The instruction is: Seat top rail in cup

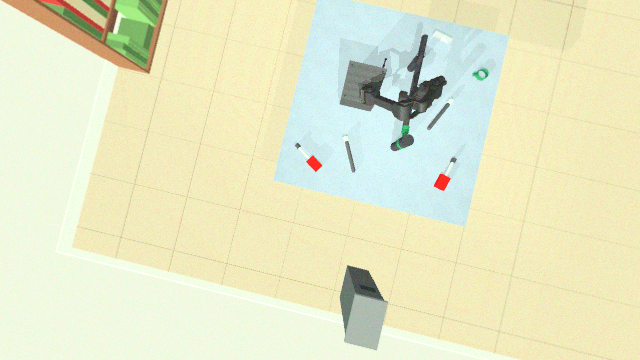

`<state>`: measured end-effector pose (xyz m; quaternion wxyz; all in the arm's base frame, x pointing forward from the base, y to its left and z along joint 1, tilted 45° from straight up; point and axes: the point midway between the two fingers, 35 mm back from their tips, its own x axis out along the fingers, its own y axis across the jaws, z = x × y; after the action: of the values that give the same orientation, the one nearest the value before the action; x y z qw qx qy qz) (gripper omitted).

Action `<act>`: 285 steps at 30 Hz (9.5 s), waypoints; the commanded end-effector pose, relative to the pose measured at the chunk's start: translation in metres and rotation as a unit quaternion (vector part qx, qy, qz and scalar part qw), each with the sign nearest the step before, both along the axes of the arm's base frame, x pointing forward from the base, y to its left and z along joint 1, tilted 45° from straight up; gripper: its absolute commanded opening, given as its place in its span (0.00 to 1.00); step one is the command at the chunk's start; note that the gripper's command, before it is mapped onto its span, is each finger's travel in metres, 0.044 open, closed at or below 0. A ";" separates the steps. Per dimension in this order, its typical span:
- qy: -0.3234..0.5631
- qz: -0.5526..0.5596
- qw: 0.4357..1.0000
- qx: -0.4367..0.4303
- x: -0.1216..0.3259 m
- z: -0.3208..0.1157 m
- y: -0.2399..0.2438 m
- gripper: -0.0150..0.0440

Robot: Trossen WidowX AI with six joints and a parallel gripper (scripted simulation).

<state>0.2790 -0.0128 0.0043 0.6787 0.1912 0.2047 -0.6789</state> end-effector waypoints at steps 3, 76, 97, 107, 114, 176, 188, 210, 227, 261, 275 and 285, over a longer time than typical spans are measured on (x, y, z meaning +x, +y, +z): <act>0.000 0.002 1.000 -0.003 0.001 0.003 0.000 0.25; 0.010 -0.015 1.000 0.022 0.001 0.003 0.000 0.25; 0.010 -0.015 1.000 0.022 0.004 -0.001 0.010 0.25; 0.014 -0.016 1.000 0.018 0.003 0.003 0.002 0.25; 0.017 -0.016 1.000 0.016 0.002 0.006 -0.003 0.25; 0.018 -0.020 0.999 0.022 0.002 0.004 -0.001 0.25; 0.019 -0.019 0.999 0.021 0.003 0.006 -0.001 0.25; 0.019 -0.019 0.999 0.021 0.005 0.009 -0.002 0.25; 0.023 -0.028 0.999 0.031 0.002 0.003 0.000 0.25; 0.023 -0.028 0.999 0.031 0.013 0.019 0.000 0.25; 0.037 -0.041 0.997 0.046 0.004 0.003 0.003 0.25; 0.041 -0.041 0.997 0.045 0.003 0.007 -0.001 0.25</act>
<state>0.2820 -0.0119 0.0076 0.6316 0.2020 0.2552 -0.7037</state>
